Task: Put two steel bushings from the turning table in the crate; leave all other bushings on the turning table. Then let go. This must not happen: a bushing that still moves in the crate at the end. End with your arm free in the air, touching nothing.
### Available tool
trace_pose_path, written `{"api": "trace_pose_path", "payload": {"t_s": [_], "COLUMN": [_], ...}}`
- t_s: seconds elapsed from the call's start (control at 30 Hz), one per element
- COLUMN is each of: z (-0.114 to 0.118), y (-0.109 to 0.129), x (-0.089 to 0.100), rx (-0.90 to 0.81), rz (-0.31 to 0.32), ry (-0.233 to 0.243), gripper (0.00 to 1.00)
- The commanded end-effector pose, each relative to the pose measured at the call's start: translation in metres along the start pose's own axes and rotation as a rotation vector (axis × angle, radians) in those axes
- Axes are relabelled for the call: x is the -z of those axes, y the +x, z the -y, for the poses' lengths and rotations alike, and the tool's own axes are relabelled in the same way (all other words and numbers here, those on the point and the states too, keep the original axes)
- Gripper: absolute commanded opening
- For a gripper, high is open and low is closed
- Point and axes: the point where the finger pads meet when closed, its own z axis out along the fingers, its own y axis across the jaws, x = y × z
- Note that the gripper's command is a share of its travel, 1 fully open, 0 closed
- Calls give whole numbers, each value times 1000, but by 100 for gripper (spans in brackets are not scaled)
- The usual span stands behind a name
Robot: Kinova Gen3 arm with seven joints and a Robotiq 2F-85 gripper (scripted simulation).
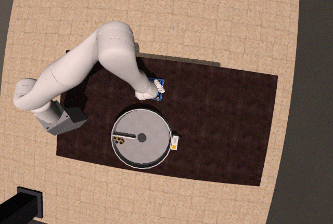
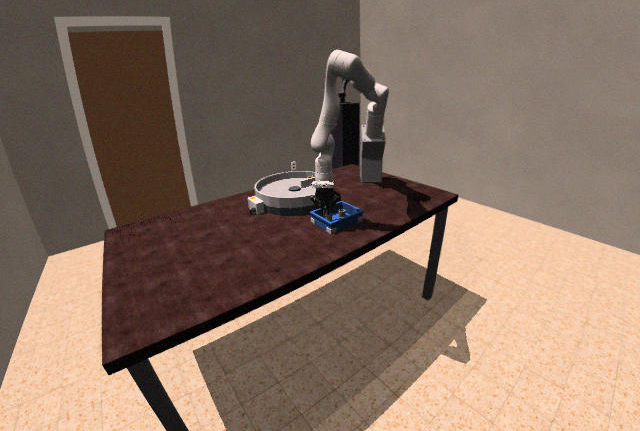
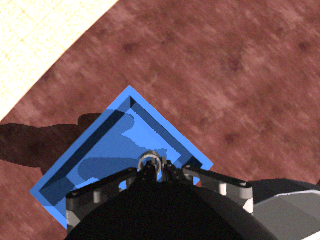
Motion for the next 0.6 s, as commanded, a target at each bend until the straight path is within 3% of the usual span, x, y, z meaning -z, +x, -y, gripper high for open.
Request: {"api": "trace_pose_path", "payload": {"t_s": [0.0, 0.57], "z": [-1, -3], "y": [1, 2], "x": [-3, -5], "rx": [8, 13], "rz": [0, 1], "ry": [-7, -12], "gripper": [0, 0]}}
